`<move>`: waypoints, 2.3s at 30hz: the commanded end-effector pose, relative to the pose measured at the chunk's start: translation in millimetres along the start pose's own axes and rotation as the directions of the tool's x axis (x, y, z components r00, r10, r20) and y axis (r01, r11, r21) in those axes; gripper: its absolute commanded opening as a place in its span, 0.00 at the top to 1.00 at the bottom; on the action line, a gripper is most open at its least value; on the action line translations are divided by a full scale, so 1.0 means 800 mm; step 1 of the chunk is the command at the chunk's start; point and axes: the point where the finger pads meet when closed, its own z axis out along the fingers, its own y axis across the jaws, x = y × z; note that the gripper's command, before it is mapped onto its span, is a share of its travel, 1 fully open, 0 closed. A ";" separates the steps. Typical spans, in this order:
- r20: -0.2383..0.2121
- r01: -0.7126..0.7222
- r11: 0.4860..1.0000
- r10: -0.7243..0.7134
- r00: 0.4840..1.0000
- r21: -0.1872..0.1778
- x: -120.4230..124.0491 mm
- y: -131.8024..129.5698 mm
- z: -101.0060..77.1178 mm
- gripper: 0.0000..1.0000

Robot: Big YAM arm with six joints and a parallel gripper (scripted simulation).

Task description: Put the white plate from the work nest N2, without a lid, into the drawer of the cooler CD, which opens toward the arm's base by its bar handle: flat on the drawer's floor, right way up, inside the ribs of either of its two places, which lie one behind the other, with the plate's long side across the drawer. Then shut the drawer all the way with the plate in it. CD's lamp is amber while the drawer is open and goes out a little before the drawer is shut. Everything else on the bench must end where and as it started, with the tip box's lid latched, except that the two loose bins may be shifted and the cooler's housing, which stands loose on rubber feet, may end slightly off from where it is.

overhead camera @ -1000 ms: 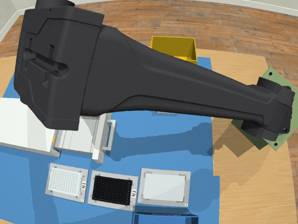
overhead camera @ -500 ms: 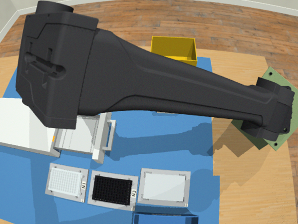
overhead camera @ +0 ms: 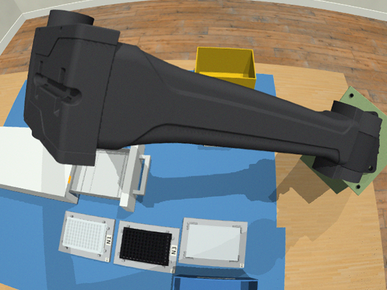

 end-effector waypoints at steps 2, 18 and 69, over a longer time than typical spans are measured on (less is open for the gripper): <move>0.016 -0.011 1.000 0.011 1.000 0.008 -0.005 -0.001 0.000 0.00; 0.010 -0.009 1.000 0.009 1.000 0.004 -0.004 0.002 0.029 0.00; 0.033 -0.002 1.000 0.001 0.999 0.010 -0.023 -0.003 0.074 0.00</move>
